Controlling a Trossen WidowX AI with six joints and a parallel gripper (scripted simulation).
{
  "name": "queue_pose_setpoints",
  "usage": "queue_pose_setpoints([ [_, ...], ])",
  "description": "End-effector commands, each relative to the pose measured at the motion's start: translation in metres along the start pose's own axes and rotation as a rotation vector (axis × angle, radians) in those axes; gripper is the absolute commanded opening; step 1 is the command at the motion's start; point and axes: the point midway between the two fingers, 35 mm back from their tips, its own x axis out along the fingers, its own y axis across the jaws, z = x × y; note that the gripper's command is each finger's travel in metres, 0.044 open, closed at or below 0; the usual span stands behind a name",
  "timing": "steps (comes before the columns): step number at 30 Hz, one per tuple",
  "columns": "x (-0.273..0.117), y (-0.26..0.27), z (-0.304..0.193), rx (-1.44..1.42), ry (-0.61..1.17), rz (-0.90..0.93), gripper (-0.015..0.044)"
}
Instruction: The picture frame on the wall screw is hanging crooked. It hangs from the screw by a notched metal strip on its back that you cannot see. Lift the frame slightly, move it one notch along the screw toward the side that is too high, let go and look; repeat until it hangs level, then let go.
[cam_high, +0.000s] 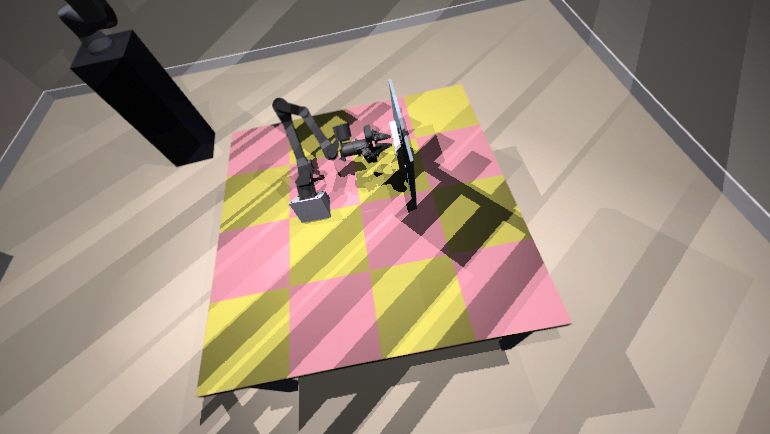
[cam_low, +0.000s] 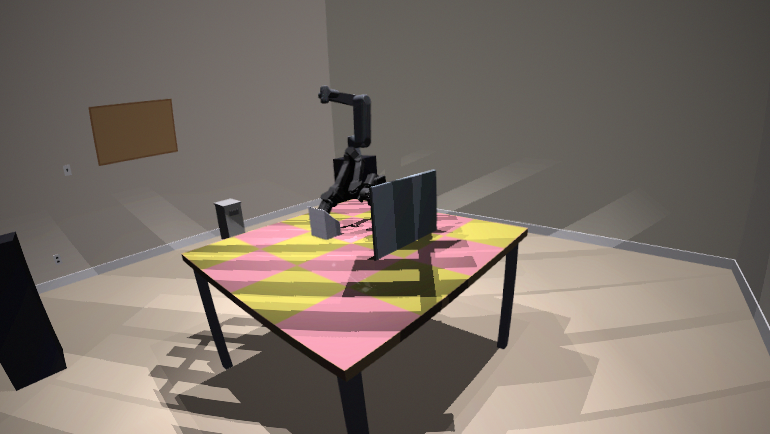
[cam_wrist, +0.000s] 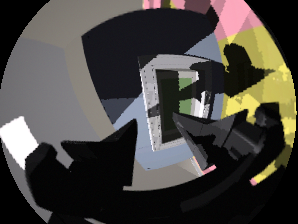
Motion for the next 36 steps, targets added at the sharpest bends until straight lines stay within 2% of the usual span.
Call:
queue_pose_setpoints([
  [1, 0.008, 0.001, -0.001, 0.005, 0.004, 0.003, 0.026],
  [10, 0.021, 0.001, 0.0, 0.004, 0.005, 0.003, 0.026],
  [36, 0.021, 0.001, 0.0, 0.004, 0.005, 0.003, 0.026],
])
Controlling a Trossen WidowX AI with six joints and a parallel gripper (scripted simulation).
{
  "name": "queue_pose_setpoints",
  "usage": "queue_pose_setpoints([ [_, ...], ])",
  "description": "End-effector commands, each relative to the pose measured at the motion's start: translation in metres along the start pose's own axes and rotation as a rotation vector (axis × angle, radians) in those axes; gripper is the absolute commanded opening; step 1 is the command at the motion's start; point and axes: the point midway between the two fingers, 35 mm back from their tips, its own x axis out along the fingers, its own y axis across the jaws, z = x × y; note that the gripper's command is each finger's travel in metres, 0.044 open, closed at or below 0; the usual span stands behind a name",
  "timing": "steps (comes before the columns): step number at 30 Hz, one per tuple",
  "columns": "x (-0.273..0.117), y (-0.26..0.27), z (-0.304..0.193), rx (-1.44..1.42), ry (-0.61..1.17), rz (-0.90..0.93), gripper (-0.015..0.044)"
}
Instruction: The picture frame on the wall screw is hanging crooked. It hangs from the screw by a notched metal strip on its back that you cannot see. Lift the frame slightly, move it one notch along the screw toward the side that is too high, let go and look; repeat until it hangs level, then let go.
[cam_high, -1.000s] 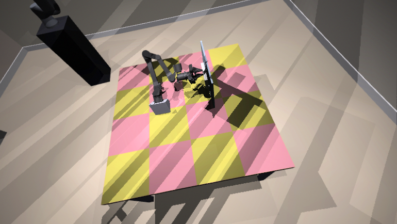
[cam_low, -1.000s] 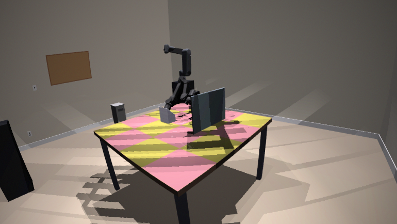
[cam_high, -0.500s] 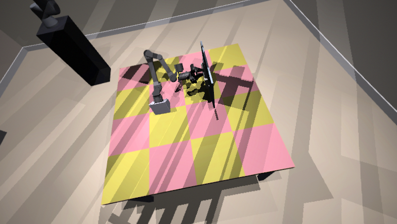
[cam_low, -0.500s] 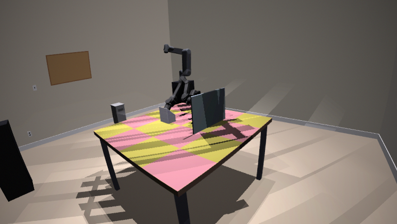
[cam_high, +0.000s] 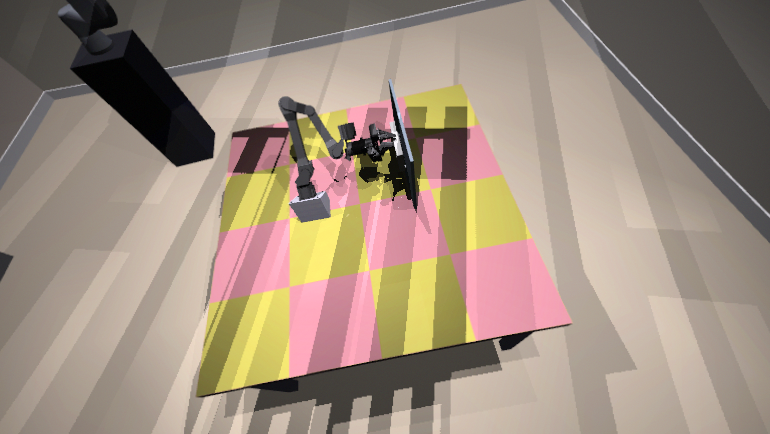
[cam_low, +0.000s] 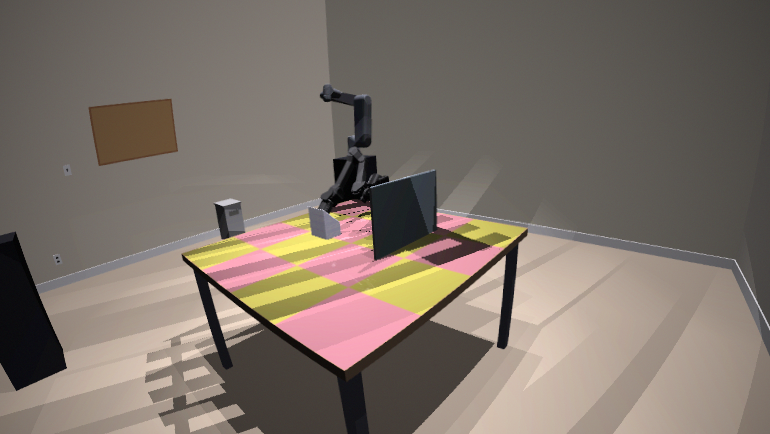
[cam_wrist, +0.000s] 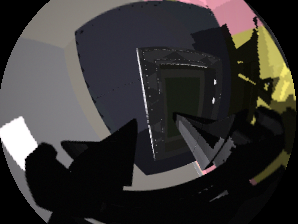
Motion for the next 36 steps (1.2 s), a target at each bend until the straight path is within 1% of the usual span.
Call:
queue_pose_setpoints([
  [1, 0.0002, 0.0003, -0.0006, 0.004, 0.003, 0.0, 0.026],
  [8, 0.0004, 0.0004, -0.001, 0.004, 0.003, 0.0, 0.026],
  [15, 0.0004, 0.0004, -0.001, 0.004, 0.003, 0.0, 0.0076],
  [22, 0.0004, 0.0004, -0.001, 0.004, 0.003, 0.0, 0.003],
  [23, 0.0004, 0.0004, -0.001, 0.004, 0.003, 0.0, 0.0003],
  [36, 0.0003, 0.0016, -0.0006, 0.004, 0.003, 0.0, 0.0],
])
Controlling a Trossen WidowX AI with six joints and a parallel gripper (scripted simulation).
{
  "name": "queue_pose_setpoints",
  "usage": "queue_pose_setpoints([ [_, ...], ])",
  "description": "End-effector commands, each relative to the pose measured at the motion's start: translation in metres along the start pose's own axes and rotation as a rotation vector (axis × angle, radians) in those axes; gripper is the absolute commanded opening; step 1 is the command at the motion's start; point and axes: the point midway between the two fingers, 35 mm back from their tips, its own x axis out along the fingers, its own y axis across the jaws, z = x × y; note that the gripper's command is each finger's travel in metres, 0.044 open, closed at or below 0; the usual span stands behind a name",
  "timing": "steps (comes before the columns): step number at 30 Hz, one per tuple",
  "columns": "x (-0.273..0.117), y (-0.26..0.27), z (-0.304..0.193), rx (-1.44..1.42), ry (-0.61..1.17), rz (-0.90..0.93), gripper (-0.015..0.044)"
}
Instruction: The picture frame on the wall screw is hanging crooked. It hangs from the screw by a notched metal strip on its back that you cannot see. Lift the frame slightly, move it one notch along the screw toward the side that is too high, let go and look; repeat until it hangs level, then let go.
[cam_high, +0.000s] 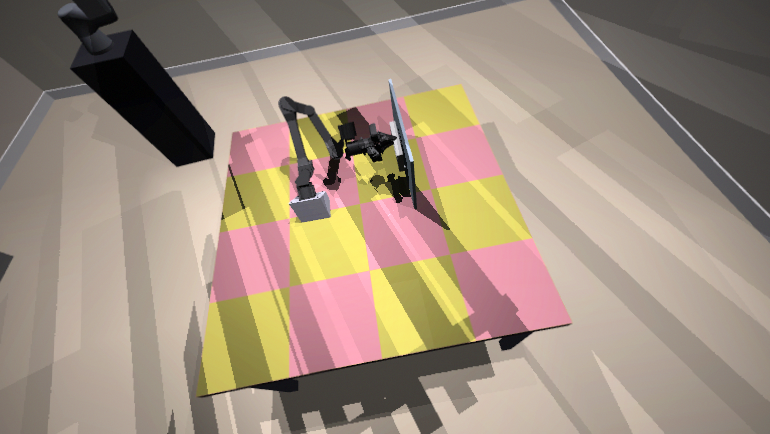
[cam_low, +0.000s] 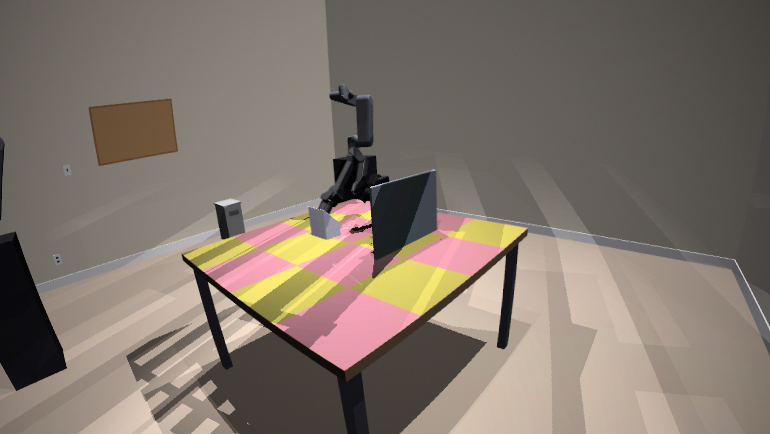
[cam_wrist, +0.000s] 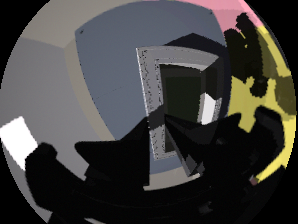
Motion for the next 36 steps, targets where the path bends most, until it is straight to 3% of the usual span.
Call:
queue_pose_setpoints([
  [1, 0.0, 0.001, 0.0, 0.003, 0.001, -0.001, 0.0],
  [36, 0.0, 0.012, 0.0, 0.003, 0.001, 0.0, 0.0],
])
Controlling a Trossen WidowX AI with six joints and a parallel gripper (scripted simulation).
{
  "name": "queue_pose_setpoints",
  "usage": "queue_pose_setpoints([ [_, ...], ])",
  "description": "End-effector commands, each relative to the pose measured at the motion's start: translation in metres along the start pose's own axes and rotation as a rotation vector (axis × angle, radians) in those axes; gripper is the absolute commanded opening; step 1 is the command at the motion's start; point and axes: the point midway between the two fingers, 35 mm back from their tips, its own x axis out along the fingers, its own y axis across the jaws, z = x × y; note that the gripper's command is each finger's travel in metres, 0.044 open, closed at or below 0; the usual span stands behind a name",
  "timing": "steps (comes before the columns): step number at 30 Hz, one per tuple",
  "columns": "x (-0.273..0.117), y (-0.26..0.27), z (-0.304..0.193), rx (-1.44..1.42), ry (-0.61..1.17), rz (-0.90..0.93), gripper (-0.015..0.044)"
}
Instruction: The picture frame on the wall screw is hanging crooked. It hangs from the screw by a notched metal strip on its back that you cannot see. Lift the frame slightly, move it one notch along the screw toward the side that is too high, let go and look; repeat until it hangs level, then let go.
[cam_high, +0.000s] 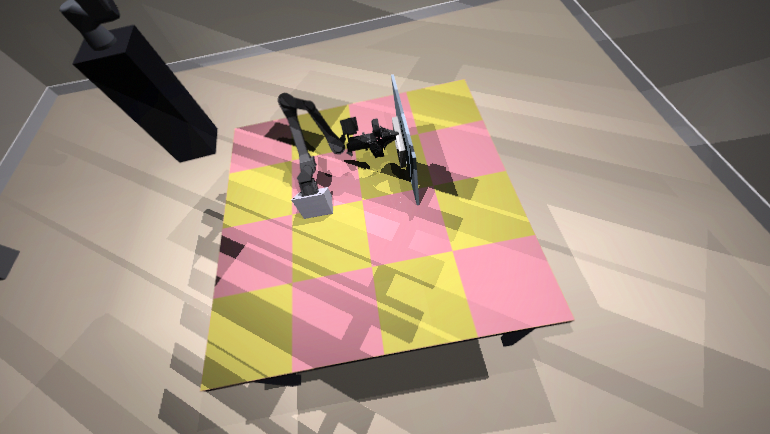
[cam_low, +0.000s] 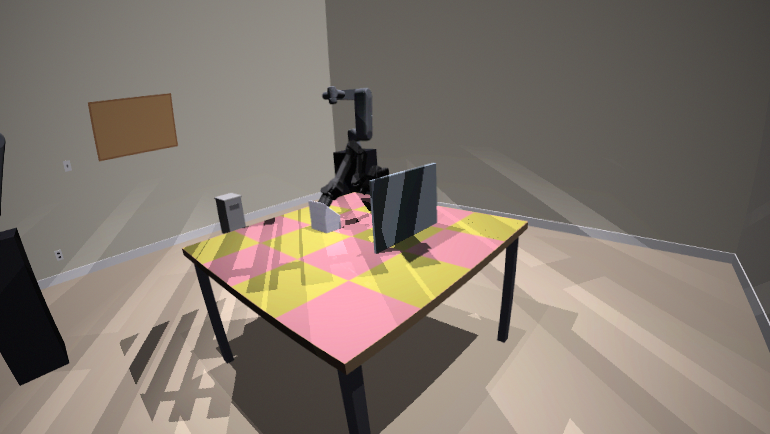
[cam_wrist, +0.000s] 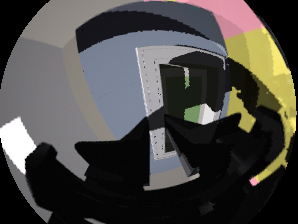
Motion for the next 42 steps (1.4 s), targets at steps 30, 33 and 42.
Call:
queue_pose_setpoints([
  [30, 0.0002, 0.0046, -0.0014, 0.005, -0.001, 0.019, 0.0],
  [33, 0.0002, 0.0056, -0.0019, 0.005, -0.001, 0.019, 0.0],
  [42, 0.0002, 0.0051, -0.0029, 0.005, -0.001, 0.019, 0.0],
])
